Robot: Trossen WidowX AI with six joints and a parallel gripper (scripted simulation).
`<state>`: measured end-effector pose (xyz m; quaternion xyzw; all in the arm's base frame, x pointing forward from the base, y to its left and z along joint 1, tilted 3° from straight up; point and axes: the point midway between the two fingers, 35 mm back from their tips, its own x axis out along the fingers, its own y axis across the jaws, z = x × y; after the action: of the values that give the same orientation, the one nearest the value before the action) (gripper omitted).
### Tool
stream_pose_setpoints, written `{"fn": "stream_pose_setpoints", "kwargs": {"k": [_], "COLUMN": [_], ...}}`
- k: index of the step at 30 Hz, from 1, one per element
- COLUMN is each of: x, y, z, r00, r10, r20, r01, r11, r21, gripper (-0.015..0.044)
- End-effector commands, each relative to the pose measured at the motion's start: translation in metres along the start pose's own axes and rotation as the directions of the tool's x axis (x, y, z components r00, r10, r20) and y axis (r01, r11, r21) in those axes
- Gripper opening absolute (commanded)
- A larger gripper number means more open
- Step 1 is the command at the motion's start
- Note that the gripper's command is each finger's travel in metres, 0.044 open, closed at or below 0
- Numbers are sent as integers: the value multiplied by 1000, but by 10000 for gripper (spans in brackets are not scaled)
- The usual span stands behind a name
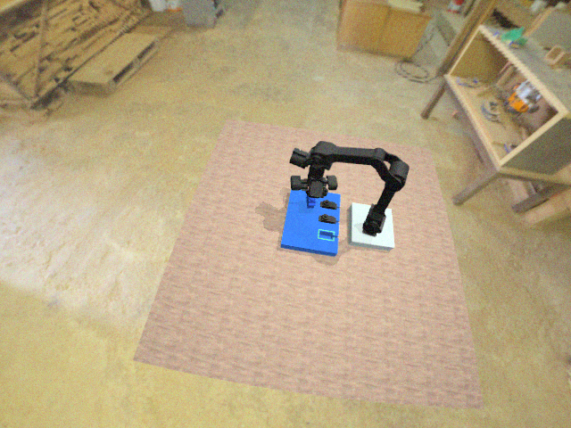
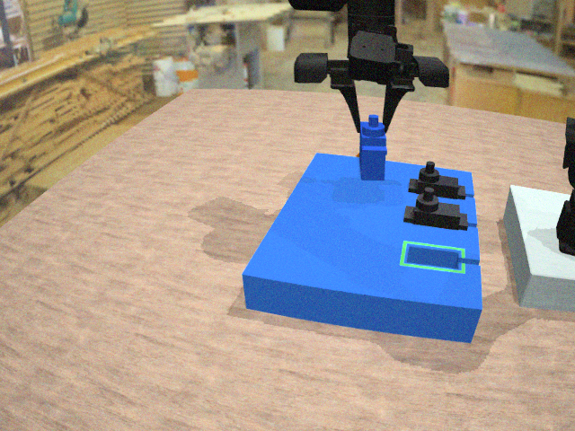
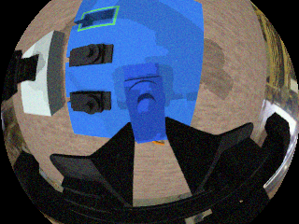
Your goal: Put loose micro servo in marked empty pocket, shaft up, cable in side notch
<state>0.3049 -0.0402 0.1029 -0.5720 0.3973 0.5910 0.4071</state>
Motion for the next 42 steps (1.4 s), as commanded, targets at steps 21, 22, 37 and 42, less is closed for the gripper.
{"fn": "stream_pose_setpoints", "kwargs": {"k": [21,22,37,42], "x": [-3,-3,-4,-4], "y": [-25,-26,-30,-30], "z": [123,128,146,146], "r00": [1000,1000,1000,1000], "r10": [-14,-14,-14,-14], "r20": [9,9,11,11], "r01": [14,14,12,9], "r11": [1000,1000,976,923], "r21": [-2,-2,219,384], "gripper": [0,0,0,0]}}
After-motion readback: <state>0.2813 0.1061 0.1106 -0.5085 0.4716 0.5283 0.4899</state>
